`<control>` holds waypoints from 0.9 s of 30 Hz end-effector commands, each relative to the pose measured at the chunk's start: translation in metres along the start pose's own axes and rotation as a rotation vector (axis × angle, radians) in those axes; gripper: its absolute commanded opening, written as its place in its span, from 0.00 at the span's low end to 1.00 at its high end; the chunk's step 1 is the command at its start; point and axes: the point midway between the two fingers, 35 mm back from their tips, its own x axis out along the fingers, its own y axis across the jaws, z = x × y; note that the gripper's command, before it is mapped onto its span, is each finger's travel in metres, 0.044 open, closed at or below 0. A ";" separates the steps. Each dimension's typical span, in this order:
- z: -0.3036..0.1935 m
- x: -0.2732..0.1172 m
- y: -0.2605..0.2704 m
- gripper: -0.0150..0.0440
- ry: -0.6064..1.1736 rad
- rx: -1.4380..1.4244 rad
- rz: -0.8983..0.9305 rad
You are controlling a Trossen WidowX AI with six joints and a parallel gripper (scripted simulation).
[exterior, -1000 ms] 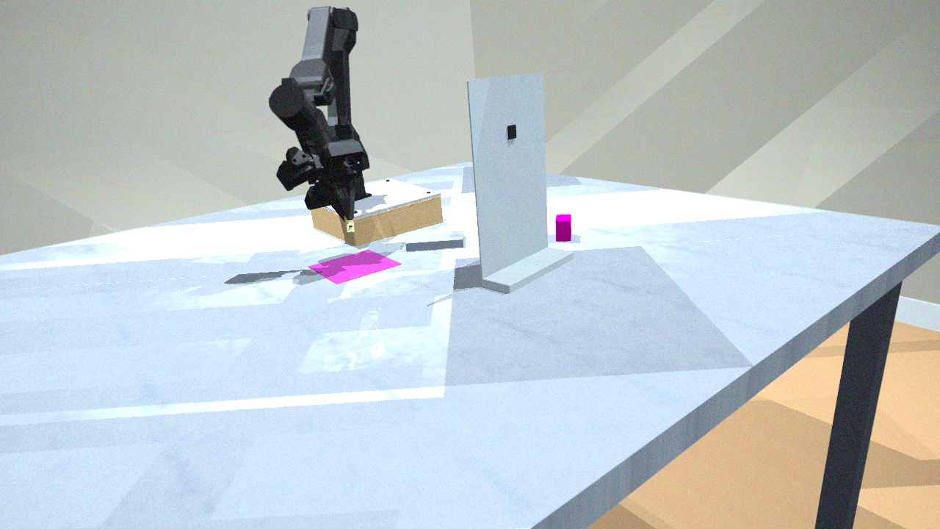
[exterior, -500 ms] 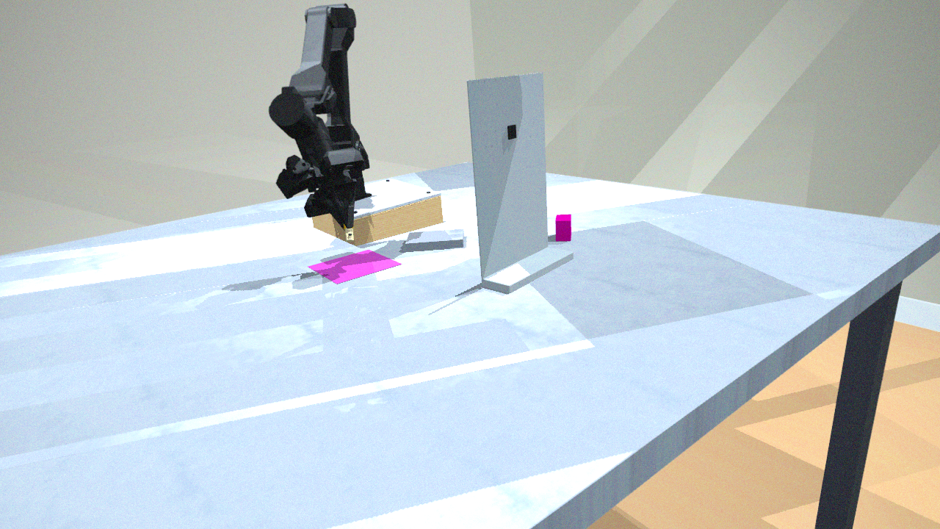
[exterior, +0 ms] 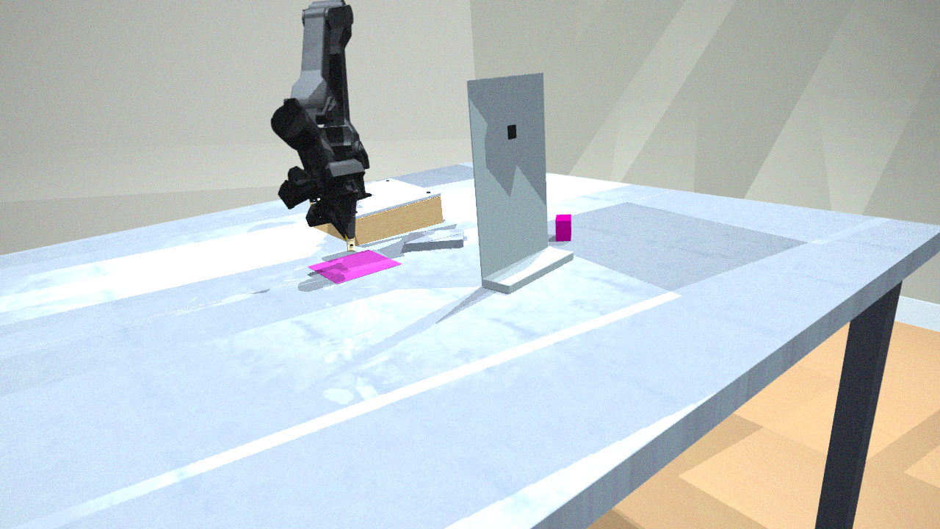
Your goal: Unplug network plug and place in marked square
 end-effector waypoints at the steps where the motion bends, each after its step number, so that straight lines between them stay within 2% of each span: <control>1: -0.001 0.005 -0.007 0.25 0.001 -0.002 -0.014; 27: -0.003 0.021 -0.021 0.25 0.001 -0.002 -0.015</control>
